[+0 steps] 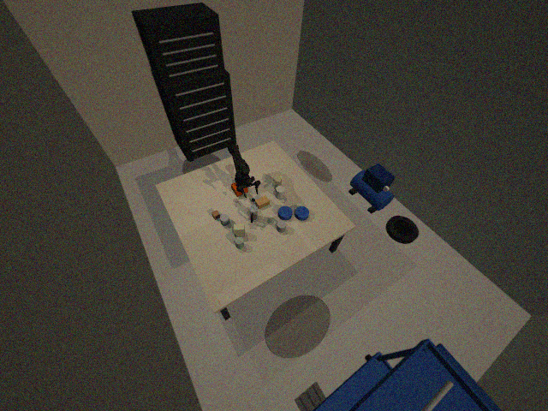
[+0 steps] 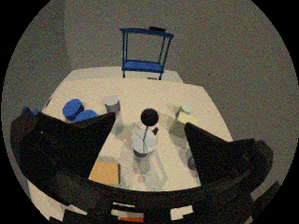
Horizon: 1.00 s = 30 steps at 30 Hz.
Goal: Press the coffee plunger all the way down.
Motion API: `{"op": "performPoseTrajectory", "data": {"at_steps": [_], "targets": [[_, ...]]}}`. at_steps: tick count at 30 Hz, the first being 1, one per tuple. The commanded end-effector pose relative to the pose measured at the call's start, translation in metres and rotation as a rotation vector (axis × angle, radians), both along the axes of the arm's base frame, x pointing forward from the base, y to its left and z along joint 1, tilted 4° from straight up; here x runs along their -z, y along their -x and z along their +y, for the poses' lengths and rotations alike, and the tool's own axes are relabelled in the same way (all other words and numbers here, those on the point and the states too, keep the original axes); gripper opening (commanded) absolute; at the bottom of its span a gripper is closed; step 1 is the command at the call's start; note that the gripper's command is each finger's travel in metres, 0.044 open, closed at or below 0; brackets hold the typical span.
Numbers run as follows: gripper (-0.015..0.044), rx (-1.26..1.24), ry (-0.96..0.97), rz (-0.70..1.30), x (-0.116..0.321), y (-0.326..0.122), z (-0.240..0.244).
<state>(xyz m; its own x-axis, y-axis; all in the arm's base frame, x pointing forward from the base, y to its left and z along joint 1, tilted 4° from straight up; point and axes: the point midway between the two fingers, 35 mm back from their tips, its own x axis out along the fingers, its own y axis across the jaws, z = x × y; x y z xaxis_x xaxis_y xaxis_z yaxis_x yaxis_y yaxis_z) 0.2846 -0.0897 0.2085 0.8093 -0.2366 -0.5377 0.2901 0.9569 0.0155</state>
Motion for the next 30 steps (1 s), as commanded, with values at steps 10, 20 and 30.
{"op": "performPoseTrajectory", "data": {"at_steps": [10,20,30], "targets": [[0.044,-0.004,-0.006,0.009,0.017,-0.018,-0.005],[0.0387,-0.003,-0.005,0.008,0.023,-0.026,-0.007],[0.0125,-0.003,-0.005,0.008,0.023,-0.026,-0.007]]}}
